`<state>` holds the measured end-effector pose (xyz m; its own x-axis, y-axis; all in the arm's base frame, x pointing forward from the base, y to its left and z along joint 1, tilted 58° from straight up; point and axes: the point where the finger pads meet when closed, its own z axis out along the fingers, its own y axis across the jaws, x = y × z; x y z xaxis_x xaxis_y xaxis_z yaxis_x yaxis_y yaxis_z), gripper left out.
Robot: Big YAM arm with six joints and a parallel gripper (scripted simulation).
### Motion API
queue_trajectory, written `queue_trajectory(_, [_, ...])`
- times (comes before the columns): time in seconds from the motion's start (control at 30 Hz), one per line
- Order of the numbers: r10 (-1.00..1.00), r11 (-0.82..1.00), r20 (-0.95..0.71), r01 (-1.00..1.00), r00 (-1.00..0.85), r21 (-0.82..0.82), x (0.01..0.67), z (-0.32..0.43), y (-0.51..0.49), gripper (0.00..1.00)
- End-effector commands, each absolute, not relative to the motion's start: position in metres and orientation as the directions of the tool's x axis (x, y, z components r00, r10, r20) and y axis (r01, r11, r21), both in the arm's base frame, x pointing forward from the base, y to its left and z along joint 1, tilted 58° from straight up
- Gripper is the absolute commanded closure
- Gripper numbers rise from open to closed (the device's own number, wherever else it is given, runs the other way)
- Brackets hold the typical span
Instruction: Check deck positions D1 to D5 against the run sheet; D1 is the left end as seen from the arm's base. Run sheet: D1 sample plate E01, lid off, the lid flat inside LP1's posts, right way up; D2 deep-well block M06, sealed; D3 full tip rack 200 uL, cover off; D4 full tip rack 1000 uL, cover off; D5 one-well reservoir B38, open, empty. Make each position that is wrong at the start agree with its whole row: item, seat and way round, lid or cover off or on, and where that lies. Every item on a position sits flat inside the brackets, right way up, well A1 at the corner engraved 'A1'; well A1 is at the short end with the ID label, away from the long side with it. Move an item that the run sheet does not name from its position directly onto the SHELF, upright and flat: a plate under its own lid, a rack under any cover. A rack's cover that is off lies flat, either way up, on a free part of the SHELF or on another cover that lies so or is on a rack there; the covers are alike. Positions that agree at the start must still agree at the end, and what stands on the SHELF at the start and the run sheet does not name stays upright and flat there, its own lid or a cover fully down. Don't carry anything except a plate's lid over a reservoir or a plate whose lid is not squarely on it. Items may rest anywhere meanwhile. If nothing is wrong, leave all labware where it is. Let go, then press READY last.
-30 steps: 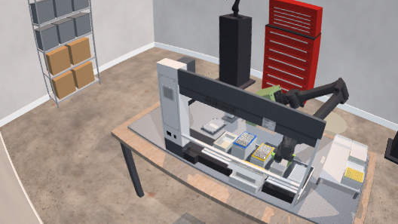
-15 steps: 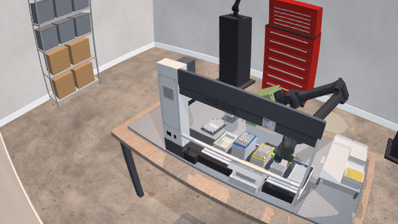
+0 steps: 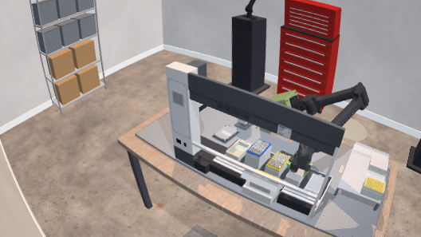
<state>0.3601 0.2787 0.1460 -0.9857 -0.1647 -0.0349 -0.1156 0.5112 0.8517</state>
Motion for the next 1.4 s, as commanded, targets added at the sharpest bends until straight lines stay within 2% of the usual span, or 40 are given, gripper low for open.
queue_trajectory(0.0, [-0.167, 0.512, -0.032, -0.114, -0.985, 0.852, 0.3588, 0.1447, 0.2834, 1.0])
queue_trajectory(0.17, [-0.167, 0.512, -0.031, -0.113, -0.985, 0.851, 0.3572, 0.1449, 0.2828, 1.0])
queue_trajectory(0.2, [-0.167, 0.512, -0.032, -0.114, -0.985, 0.852, 0.3577, 0.1454, 0.283, 0.0])
queue_trajectory(1.37, [-0.155, 0.509, -0.049, -0.122, -0.987, 0.852, 0.366, 0.1519, 0.2774, 0.0])
